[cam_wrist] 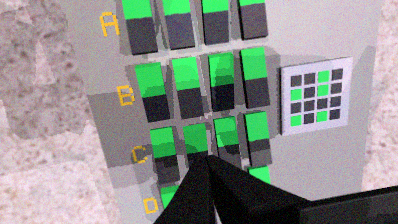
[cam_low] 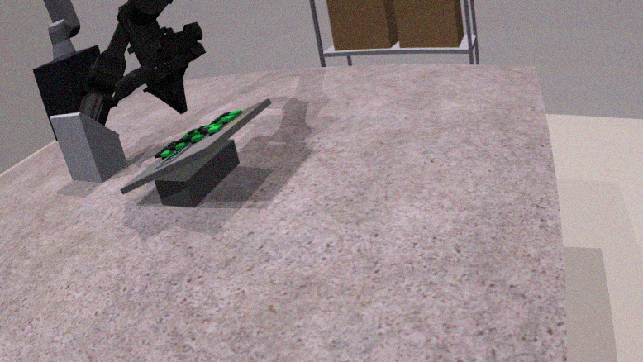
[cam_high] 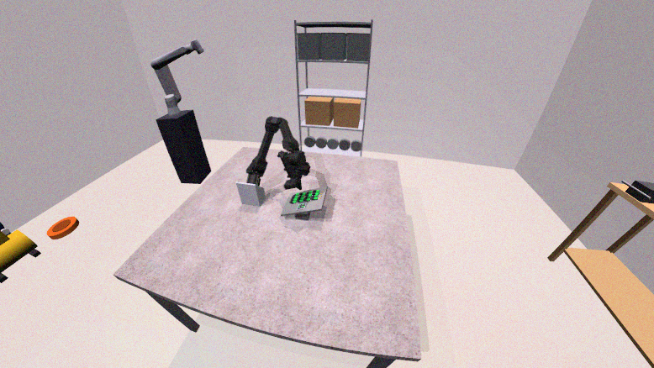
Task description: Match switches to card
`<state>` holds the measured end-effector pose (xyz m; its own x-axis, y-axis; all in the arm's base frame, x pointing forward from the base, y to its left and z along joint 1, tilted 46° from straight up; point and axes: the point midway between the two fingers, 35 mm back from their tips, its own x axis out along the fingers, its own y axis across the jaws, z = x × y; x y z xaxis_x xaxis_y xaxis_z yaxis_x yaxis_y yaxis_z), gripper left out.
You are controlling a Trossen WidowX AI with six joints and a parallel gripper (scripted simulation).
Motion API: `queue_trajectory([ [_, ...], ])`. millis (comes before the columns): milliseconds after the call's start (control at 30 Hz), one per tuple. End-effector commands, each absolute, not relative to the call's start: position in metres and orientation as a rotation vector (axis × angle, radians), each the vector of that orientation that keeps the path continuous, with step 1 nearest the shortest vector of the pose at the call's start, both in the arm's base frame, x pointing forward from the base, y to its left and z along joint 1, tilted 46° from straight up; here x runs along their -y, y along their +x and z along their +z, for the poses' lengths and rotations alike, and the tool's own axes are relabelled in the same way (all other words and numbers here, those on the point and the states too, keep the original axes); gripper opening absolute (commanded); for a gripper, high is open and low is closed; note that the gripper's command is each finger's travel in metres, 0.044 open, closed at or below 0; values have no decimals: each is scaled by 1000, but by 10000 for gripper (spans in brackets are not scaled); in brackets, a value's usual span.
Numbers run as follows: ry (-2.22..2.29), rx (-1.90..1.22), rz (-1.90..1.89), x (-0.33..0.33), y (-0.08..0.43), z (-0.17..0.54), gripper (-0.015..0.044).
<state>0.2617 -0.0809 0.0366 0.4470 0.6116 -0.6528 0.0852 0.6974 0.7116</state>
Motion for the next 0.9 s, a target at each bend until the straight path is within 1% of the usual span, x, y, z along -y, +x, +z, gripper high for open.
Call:
queue_trajectory([
  [0, 767, -1086, 370, 73, 264, 30, 0],
  [867, 768, -1085, 370, 59, 275, 15, 0],
])
